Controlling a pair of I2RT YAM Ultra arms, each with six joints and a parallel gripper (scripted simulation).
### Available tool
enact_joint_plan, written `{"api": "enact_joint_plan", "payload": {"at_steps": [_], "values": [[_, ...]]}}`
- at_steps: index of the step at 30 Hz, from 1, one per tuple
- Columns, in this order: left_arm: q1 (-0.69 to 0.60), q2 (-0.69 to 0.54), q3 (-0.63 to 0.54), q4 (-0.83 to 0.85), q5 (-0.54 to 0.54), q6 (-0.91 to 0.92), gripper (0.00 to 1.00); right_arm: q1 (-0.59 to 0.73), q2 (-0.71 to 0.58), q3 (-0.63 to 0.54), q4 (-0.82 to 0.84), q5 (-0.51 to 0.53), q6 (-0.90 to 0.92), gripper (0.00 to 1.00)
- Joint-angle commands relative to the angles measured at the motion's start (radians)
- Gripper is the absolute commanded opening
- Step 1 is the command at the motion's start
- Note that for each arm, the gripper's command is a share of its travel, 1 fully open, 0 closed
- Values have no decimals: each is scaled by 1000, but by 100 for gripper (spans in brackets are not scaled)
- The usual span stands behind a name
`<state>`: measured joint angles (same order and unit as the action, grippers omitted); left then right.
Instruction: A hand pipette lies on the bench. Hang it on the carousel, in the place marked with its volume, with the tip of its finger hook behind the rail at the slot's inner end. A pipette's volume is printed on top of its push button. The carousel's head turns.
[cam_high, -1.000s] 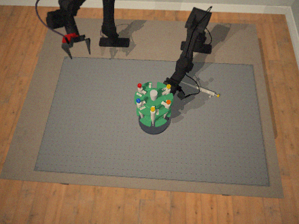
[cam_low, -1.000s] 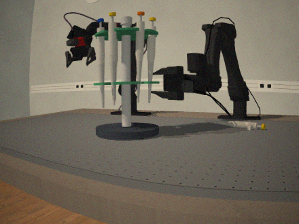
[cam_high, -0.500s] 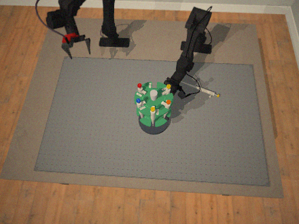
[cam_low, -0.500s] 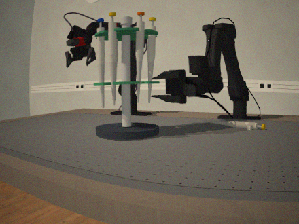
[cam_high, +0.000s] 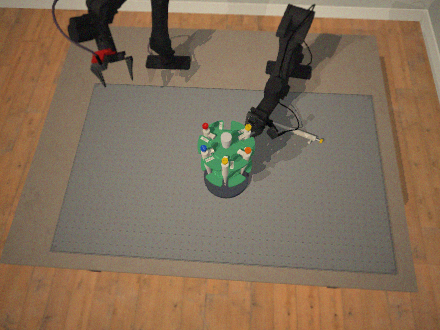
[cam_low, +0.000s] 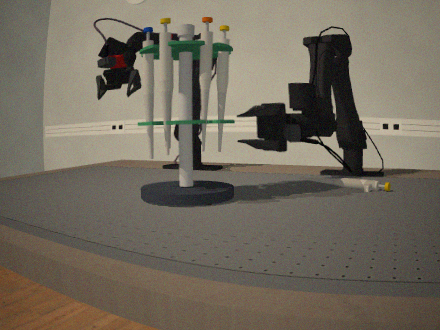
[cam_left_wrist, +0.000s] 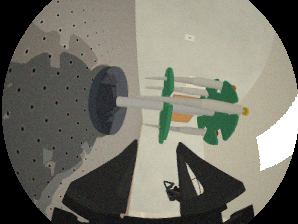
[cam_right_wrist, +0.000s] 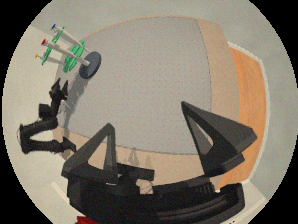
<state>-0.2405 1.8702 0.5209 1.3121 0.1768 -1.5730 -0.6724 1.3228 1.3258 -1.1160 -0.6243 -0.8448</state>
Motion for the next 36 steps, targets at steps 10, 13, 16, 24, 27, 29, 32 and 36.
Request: {"api": "enact_joint_plan", "payload": {"at_steps": [10, 13, 16, 24, 27, 29, 32, 36], "values": [[33, -105, -124, 78, 30, 9, 49, -9, -6, 16, 13, -23, -12, 100], [38, -120, -146, 85, 35, 9, 49, -9, -6, 16, 13, -23, -12, 100], [29, -107, -128, 70, 28, 3, 49, -9, -6, 16, 13, -23, -12, 100], [202, -335, -158, -146, 229, 206, 100, -9, -6, 16, 13, -23, -12, 100], [265, -406, -164, -225, 303, 269, 100, -9, -6, 16, 13, -23, -12, 100], [312, -469, -153, -327, 367, 313, 100, -9, -6, 16, 13, -23, -12, 100], [402, -555, -145, -445, 465, 419, 100, -9, -6, 16, 13, -23, -12, 100], [527, -659, -117, -622, 585, 565, 100, -9, -6, 16, 13, -23, -12, 100]]}}
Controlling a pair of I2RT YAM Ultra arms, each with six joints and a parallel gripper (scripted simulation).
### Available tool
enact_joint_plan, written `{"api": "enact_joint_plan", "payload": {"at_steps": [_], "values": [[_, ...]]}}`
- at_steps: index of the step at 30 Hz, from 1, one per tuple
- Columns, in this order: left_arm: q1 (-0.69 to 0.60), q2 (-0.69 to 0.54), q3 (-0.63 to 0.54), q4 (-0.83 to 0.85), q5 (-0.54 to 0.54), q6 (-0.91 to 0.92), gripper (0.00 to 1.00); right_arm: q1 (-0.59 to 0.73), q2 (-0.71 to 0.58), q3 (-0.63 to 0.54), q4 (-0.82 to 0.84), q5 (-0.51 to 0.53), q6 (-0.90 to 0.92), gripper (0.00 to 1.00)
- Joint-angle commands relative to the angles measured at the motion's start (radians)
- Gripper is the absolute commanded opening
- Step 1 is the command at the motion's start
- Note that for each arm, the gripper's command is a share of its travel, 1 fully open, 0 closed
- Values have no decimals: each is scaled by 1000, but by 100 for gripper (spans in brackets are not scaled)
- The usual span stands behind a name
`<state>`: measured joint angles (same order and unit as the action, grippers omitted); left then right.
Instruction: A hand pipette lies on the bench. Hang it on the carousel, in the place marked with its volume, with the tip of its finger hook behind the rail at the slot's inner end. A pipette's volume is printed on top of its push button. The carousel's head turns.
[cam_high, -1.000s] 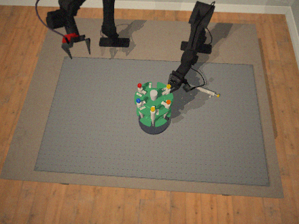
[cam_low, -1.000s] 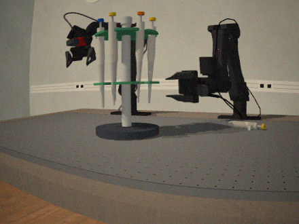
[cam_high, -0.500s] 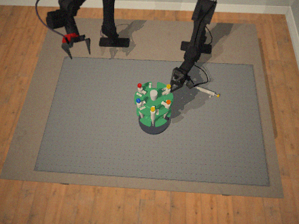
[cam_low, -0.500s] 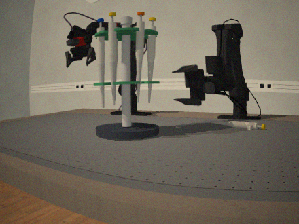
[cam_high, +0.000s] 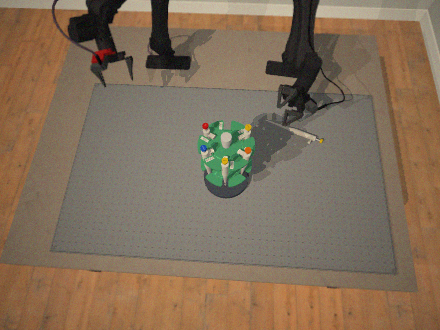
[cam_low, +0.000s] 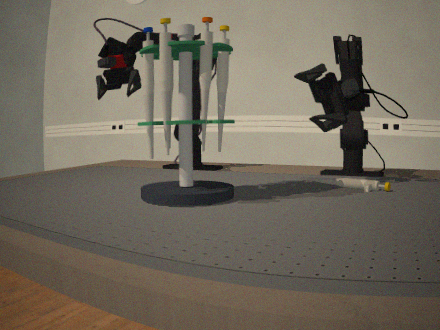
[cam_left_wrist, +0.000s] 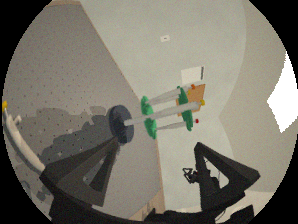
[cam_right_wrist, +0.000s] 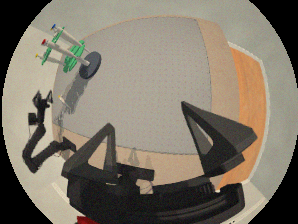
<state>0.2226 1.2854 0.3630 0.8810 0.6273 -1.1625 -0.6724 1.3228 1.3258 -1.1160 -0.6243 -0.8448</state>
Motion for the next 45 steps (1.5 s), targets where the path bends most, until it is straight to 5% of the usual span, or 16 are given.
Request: {"api": "enact_joint_plan", "payload": {"at_steps": [1, 13, 26, 35, 45], "values": [[94, -96, 51, -236, 161, 192, 100, -9, -6, 16, 13, -23, -12, 100], [389, -179, 229, -762, 371, 690, 100, -9, -6, 16, 13, -23, -12, 100], [632, -182, 459, -1244, 411, 1249, 100, -9, -6, 16, 13, -23, -12, 100], [640, -129, 686, -1626, 233, 1758, 100, -9, -6, 16, 13, -23, -12, 100], [559, 0, 939, -1941, 34, 1996, 100, -9, -6, 16, 13, -23, -12, 100]]}}
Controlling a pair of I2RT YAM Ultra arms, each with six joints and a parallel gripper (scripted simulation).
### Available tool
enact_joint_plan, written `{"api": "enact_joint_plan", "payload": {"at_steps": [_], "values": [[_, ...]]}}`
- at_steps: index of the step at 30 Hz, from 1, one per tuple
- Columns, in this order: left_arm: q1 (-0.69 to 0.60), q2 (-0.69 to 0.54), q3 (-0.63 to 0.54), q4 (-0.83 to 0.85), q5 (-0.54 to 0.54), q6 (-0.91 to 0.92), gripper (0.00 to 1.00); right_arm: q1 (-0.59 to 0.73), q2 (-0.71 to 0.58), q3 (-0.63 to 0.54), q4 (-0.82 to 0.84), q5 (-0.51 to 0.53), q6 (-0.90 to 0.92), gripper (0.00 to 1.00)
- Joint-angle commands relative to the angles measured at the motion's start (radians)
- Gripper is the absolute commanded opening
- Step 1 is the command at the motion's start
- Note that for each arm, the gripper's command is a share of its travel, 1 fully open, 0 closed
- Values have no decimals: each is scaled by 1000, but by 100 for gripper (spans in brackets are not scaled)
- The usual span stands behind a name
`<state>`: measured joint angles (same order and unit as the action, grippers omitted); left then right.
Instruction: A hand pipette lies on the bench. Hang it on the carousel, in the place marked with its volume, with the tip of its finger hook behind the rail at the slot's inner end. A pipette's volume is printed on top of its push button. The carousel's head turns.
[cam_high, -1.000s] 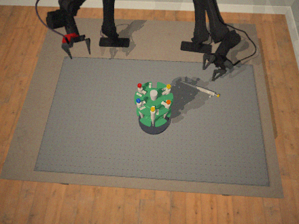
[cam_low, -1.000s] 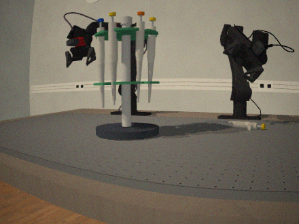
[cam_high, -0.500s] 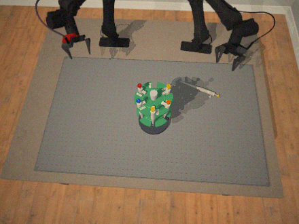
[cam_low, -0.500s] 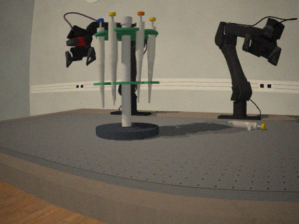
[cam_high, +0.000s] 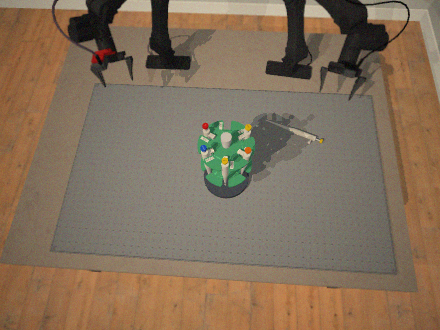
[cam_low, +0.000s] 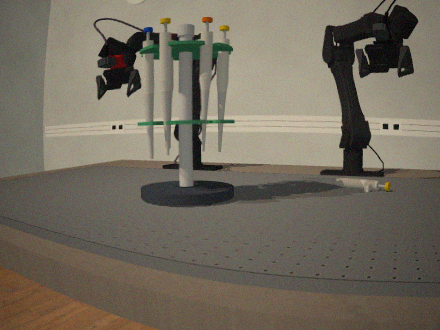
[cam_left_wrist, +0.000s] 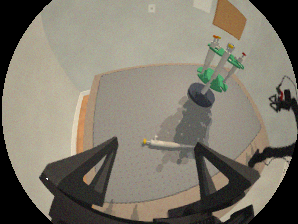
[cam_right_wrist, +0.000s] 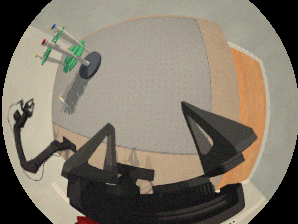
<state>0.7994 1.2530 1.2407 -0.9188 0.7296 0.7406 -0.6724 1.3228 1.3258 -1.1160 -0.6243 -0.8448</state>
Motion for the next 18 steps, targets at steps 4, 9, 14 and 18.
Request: {"api": "enact_joint_plan", "payload": {"at_steps": [4, 9, 14, 18], "values": [[-61, 82, 107, -167, -115, 65, 54, -9, -6, 16, 13, -23, -12, 100], [-186, 154, 110, -139, -238, -150, 54, -9, -6, 16, 13, -23, -12, 100], [-272, 215, 124, -157, -331, -281, 54, -9, -6, 16, 13, -23, -12, 100], [-339, 267, 149, -191, -408, -378, 54, -9, -6, 16, 13, -23, -12, 100]]}}
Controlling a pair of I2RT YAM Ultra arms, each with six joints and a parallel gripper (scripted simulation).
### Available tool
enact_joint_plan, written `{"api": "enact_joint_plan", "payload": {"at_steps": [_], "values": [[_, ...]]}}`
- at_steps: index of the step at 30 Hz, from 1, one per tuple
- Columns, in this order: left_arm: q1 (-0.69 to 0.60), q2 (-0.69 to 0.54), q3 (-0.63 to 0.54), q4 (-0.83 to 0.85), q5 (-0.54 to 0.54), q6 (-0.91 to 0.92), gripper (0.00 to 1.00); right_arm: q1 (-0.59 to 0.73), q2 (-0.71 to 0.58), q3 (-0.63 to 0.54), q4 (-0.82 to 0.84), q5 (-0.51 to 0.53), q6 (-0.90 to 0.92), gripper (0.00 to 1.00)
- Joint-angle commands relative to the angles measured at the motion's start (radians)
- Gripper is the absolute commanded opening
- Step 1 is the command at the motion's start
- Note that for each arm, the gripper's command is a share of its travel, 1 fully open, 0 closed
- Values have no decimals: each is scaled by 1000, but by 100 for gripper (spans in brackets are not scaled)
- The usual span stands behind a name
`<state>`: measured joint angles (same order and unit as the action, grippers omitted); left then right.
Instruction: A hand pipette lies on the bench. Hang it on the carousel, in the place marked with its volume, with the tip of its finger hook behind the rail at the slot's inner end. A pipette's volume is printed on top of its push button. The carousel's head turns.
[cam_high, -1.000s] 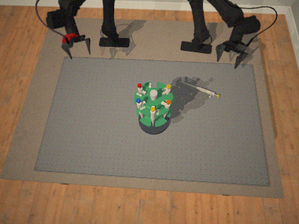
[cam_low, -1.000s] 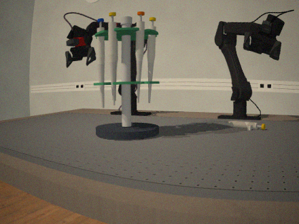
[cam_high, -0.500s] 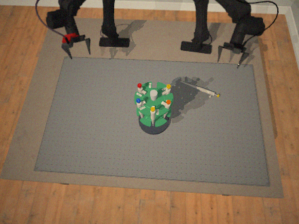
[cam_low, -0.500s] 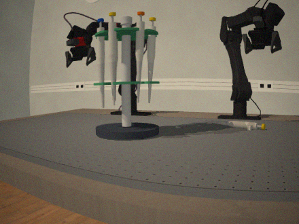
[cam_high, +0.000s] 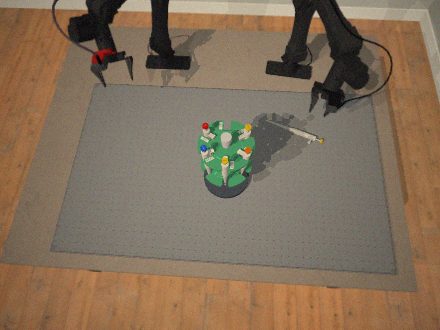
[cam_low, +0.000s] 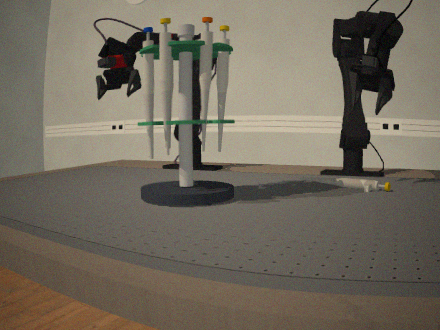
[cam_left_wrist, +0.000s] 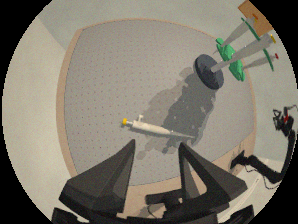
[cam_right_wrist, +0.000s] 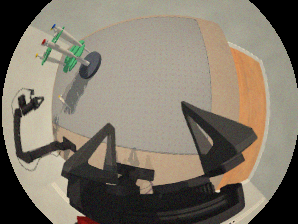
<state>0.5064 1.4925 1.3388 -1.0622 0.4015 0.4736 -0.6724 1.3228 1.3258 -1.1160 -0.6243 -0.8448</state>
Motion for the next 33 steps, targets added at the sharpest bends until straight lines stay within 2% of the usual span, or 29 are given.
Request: {"api": "enact_joint_plan", "payload": {"at_steps": [1, 12, 20, 29, 31, 33], "values": [[-71, 40, 51, -53, -108, -142, 54, -9, -6, 16, 13, -23, -12, 100], [-278, 256, 241, -271, -381, -436, 54, -9, -6, 16, 13, -23, -12, 100], [-284, 302, 305, -338, -409, -482, 54, -9, -6, 16, 13, -23, -12, 100], [-278, 279, 302, -337, -402, -798, 54, -9, -6, 16, 13, -23, -12, 100], [-278, 279, 302, -337, -402, -798, 54, -9, -6, 16, 13, -23, -12, 100], [-279, 280, 304, -338, -403, -876, 54, -9, -6, 16, 13, -23, -12, 100]]}}
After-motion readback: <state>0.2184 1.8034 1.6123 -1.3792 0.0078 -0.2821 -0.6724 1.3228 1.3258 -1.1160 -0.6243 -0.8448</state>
